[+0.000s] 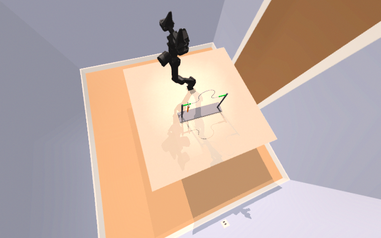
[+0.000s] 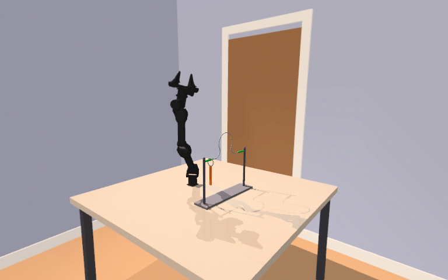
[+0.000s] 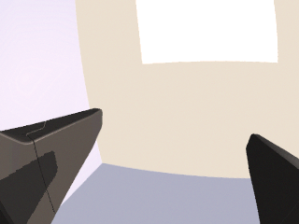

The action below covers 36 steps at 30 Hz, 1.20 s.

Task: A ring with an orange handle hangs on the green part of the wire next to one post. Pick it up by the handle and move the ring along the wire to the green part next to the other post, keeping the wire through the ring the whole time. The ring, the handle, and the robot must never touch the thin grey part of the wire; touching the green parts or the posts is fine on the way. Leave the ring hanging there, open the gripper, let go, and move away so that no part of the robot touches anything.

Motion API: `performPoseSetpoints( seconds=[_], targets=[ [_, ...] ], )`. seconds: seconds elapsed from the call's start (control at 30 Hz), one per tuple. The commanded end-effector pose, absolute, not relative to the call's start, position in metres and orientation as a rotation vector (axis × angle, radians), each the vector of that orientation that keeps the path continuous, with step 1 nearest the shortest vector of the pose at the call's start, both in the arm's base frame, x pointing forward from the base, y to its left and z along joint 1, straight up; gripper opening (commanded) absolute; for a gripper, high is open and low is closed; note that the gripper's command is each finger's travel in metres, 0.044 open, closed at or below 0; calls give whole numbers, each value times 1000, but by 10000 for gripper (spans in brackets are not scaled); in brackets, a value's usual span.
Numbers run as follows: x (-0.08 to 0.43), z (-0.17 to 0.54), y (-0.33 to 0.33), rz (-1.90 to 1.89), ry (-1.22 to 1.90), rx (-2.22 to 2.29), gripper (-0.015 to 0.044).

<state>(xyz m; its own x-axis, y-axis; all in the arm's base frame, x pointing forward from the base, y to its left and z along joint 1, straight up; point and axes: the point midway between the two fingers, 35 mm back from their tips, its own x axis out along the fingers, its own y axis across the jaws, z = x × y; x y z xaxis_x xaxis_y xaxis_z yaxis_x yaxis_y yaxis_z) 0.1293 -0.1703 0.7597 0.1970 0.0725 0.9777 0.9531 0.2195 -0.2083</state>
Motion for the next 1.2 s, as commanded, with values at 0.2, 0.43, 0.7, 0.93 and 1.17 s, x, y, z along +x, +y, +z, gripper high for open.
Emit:
performPoseSetpoints(
  seconds=[0.2,0.43,0.7,0.93,1.17],
  targets=[
    [111,765,-145,-938,-1186,-1298,216],
    [69,772,-116,-1151,-1152,-1482,160],
    [28,774,-70,-1418,-1086,-1708,160],
    [5,771,-26,-1676,-978,-1920,160],
    [-2,763,22,-1936,-837,-2140,160]
  ],
)
